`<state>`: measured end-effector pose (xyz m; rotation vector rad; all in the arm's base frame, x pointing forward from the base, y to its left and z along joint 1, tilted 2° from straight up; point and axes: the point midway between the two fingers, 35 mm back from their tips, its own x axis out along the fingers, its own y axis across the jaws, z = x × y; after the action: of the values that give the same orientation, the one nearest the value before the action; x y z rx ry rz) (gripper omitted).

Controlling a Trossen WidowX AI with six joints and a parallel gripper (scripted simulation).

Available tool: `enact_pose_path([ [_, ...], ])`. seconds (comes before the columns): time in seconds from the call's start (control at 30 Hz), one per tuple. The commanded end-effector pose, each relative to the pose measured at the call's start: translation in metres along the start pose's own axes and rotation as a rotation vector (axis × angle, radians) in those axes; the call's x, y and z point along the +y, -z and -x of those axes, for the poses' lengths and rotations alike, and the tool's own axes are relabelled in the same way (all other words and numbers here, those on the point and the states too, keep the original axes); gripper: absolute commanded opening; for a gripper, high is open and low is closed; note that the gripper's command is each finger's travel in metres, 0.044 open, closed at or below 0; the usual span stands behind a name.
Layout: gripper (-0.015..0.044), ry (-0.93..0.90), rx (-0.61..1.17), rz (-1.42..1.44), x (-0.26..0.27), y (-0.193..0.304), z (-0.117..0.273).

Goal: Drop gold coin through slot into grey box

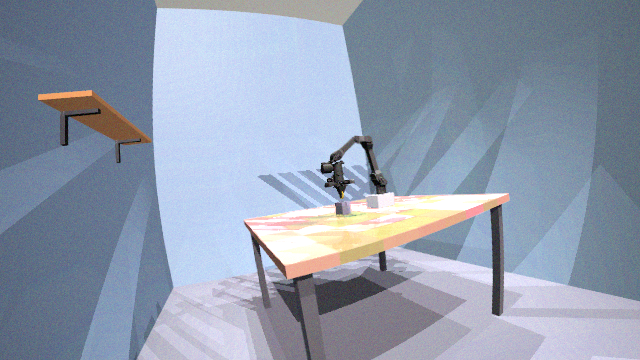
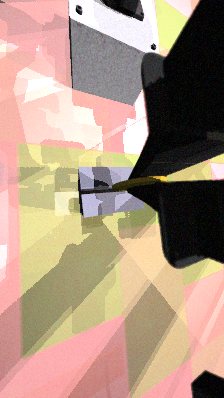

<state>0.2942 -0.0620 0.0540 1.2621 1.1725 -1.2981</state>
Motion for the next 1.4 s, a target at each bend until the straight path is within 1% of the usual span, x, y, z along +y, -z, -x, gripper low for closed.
enact_pose_path([
  [0.0,0.0,-0.006,-0.006,0.004,-0.0032,-0.0065,0.0012],
  [0.4,0.0,0.0,-0.001,-0.001,-0.0009,-0.0018,-0.0001],
  [0.8,0.0,0.001,-0.001,0.011,-0.0042,-0.0078,0.0021],
  [1.37,0.0,0.001,-0.001,0.002,-0.0032,-0.0067,-0.004],
])
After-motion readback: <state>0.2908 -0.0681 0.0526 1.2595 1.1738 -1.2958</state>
